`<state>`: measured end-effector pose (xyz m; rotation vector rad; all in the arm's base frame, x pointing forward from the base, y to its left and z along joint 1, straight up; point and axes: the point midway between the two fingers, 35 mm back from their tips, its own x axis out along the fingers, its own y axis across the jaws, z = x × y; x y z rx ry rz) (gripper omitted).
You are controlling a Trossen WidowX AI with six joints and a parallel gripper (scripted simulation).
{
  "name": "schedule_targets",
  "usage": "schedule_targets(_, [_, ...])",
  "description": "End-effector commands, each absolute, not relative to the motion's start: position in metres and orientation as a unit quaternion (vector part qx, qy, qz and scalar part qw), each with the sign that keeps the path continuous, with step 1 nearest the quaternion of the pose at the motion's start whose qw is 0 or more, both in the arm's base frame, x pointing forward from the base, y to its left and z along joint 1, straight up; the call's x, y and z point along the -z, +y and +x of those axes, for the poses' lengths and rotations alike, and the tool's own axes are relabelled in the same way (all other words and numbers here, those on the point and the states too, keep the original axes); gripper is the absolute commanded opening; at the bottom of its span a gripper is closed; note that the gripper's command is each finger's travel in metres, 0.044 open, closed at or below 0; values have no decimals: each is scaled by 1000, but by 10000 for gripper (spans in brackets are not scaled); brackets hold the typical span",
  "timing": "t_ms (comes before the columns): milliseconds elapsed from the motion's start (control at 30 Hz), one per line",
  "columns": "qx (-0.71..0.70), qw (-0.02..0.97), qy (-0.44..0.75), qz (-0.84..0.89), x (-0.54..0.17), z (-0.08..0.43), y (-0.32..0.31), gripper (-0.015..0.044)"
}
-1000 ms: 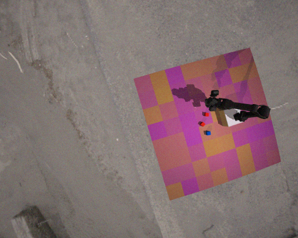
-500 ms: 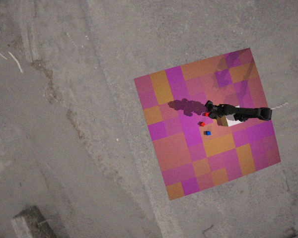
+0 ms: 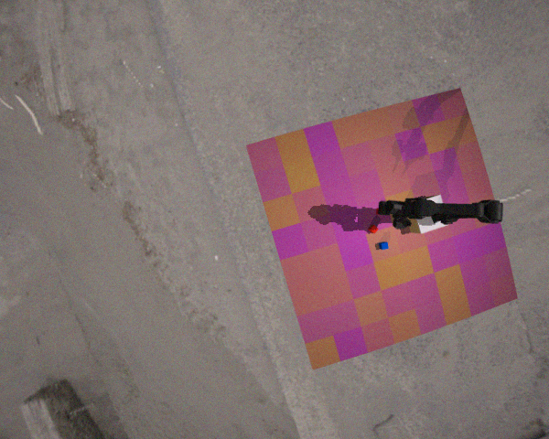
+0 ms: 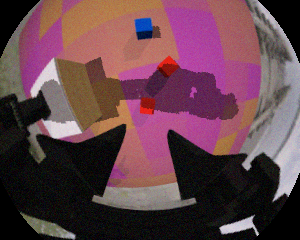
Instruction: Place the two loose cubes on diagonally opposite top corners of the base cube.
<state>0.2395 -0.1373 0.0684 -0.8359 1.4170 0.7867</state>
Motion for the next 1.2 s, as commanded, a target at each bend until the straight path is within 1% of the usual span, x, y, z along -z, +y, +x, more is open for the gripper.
schedule_targets(0, [-350,611,608,-367,-68,241,-135,265])
schedule_targets(233, [-350,611,608,-367,-9,242,-136,265])
schedule_targets(1167, [-350,611,608,-367,27,242,-137,265])
